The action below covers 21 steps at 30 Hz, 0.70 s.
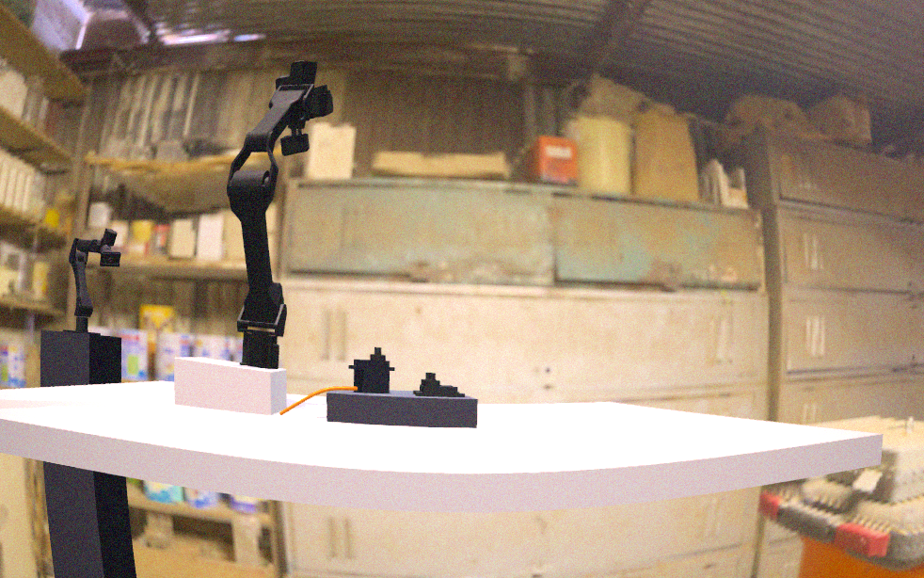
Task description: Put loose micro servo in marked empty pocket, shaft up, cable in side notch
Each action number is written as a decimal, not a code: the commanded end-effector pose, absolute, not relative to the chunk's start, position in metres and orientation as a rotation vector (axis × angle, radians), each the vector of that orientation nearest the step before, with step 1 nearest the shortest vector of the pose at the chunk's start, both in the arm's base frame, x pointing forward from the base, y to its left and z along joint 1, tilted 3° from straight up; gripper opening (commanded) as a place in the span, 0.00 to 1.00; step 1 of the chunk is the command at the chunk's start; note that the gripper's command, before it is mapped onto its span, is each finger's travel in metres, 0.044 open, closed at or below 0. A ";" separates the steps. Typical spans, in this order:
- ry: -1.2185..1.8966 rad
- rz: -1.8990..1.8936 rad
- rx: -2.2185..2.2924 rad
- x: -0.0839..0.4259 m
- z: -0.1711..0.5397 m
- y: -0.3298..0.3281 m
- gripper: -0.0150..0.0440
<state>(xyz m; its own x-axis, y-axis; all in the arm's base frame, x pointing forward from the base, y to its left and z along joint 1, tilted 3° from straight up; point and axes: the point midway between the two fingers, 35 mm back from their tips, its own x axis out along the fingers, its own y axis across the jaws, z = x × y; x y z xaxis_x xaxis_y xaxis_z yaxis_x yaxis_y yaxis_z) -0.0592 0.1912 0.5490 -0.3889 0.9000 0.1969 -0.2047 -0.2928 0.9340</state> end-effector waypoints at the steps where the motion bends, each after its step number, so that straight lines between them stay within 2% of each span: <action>1: 1.169 1.649 1.003 -0.043 0.530 0.214 1.00; 21: 1.232 0.951 1.154 0.071 0.435 0.264 1.00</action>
<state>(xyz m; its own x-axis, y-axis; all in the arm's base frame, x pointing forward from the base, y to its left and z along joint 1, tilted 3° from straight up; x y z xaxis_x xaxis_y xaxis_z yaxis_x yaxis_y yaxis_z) 0.0533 0.2596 0.4509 0.0668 0.9874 -0.1437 0.0046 0.1437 0.9896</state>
